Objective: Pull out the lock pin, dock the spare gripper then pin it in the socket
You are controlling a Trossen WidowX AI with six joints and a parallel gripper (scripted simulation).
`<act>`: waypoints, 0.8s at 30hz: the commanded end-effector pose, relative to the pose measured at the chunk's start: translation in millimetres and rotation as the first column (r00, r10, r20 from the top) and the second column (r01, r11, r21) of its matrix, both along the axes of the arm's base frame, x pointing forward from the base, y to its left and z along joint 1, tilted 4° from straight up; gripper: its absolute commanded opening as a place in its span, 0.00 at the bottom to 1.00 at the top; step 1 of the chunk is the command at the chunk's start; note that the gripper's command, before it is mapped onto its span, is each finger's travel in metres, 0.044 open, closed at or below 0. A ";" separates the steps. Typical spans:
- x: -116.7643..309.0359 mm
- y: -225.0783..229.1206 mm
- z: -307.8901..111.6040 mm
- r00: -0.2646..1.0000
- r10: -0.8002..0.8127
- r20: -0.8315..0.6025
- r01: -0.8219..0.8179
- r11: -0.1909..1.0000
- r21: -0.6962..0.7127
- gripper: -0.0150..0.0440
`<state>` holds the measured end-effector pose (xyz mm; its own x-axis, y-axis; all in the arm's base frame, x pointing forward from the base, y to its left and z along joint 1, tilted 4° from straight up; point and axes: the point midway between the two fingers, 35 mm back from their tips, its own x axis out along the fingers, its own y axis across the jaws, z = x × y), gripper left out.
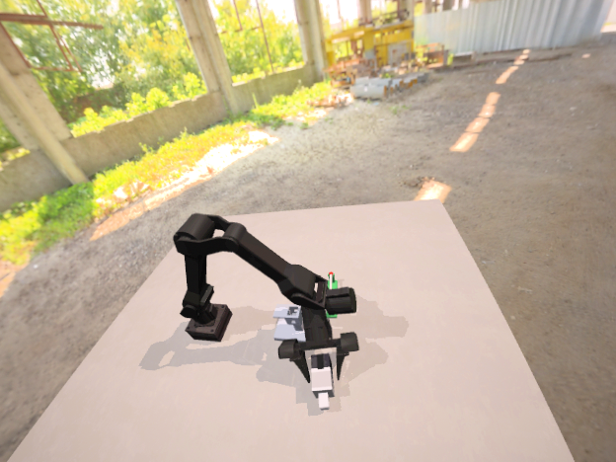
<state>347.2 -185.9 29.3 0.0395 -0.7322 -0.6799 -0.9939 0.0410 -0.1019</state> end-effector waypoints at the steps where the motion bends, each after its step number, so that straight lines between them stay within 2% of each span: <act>1: -1.2 0.3 -1.6 1.000 0.002 -0.005 -0.002 1.000 0.002 0.64; 2: -1.2 0.3 -1.6 1.000 0.002 -0.005 -0.002 1.000 0.002 0.60; 10: 0.3 0.0 -1.4 1.000 0.002 -0.005 -0.002 1.000 0.002 0.51; 16: 1.6 -0.1 13.8 1.000 0.002 -0.005 -0.002 1.000 0.002 0.25; 24: 0.3 0.9 63.9 1.000 0.002 -0.004 -0.002 1.000 0.002 0.25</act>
<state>344.7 -183.9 65.4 0.0228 -0.7226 -0.6908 -0.9967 0.0372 -0.0718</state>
